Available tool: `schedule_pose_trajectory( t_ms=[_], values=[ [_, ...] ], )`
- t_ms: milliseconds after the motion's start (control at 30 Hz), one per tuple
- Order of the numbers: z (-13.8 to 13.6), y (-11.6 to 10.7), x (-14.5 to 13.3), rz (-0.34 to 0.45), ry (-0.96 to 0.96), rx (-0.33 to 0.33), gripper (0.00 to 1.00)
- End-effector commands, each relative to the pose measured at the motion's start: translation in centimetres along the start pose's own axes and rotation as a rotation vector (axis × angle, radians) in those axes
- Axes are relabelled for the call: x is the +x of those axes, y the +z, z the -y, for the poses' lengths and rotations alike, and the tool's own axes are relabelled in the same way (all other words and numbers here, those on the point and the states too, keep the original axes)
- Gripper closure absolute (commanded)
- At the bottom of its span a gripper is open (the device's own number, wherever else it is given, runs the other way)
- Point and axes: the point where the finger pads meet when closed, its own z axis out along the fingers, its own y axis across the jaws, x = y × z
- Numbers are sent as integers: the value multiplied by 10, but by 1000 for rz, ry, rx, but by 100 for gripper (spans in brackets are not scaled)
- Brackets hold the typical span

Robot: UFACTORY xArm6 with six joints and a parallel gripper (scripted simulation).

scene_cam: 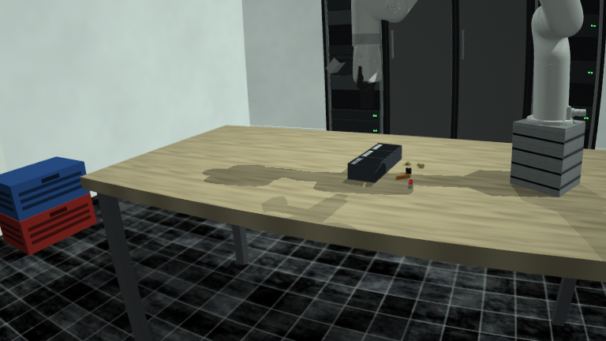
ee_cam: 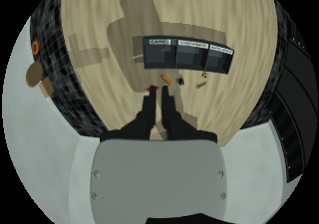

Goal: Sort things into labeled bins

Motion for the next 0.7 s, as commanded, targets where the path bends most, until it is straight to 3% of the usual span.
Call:
schedule_pose_trajectory(
  t_ms=[0, 133, 167, 300, 667],
  values=[
    [0, -1, -1, 2, 0, -1, 93],
    [0, -1, -1, 2, 0, -1, 93],
    [-6, 4, -4, 2, -50, -1, 70],
    [-18, 15, -9, 2, -150, -1, 70],
    [-85, 70, -41, 9, -586, -11, 70]
  ],
)
